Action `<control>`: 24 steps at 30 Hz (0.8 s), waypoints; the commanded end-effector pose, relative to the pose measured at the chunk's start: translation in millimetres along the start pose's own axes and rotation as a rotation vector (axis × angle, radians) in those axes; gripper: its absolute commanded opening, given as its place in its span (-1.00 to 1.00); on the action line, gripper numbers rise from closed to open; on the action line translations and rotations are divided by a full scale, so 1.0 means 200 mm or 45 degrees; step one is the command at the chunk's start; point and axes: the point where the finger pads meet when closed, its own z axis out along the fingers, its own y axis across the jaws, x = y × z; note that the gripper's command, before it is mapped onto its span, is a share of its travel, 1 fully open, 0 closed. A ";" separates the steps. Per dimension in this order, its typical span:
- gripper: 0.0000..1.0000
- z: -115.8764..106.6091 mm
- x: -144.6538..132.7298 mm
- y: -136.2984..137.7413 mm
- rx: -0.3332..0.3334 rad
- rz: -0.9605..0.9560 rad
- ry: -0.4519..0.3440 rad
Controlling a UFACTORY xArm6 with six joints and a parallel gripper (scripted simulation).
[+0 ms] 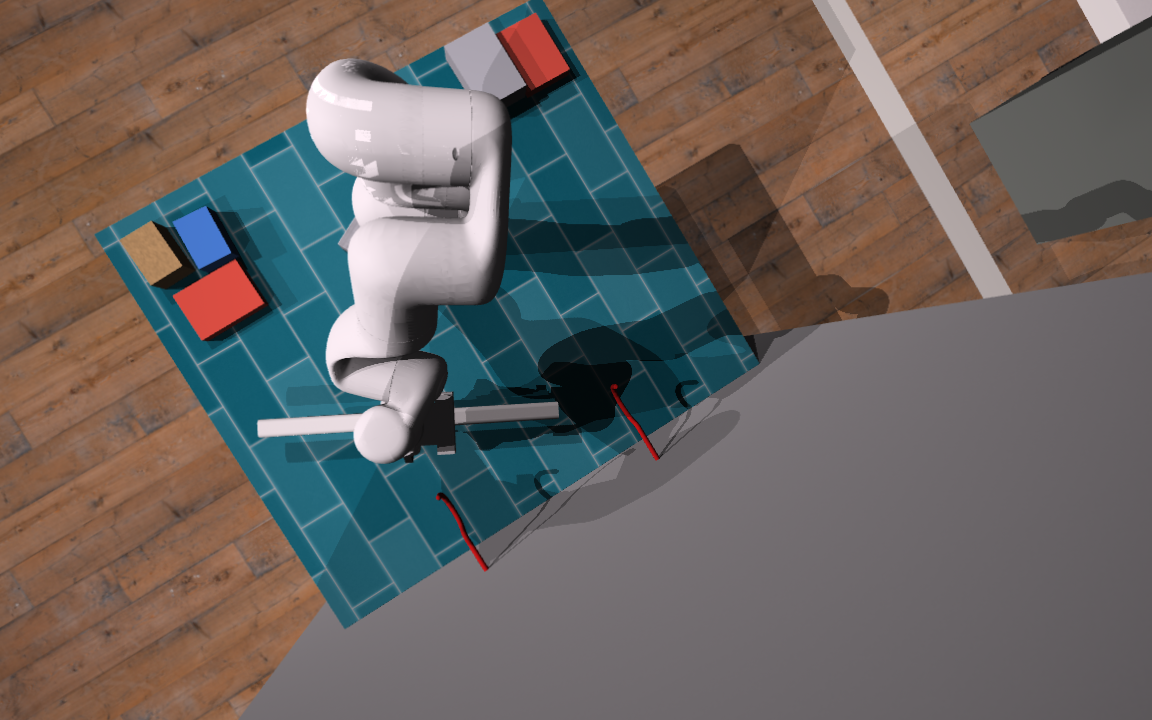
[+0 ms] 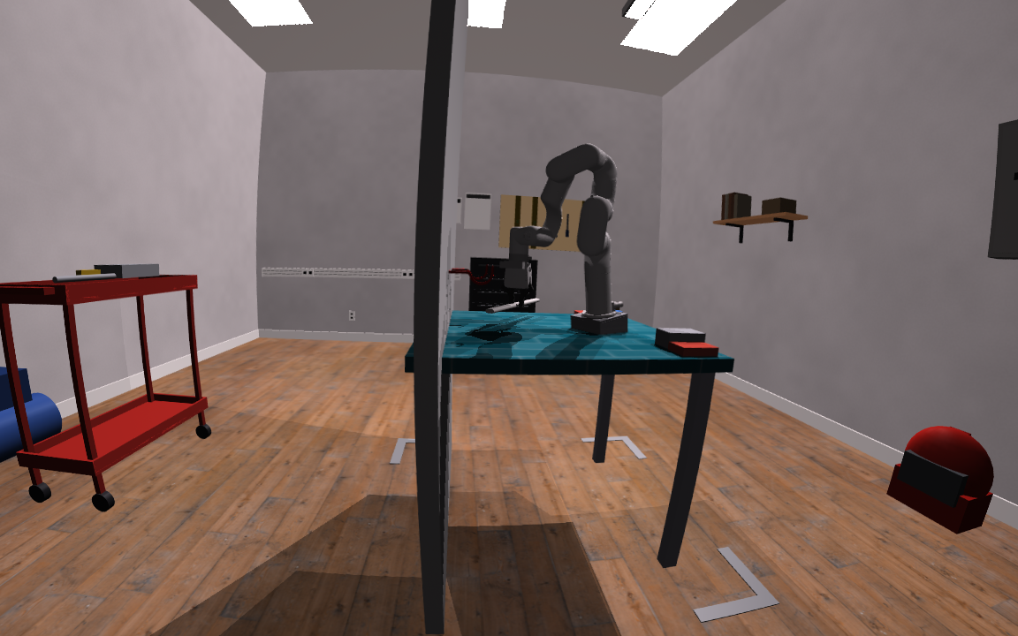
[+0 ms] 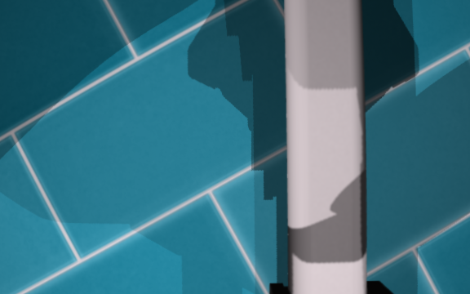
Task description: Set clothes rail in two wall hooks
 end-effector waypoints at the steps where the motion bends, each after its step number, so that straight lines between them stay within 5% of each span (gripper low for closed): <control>1: -1.00 -0.02 0.00 0.01 -0.004 0.000 0.000; 24: -1.00 -0.07 0.01 0.00 -0.004 0.000 0.000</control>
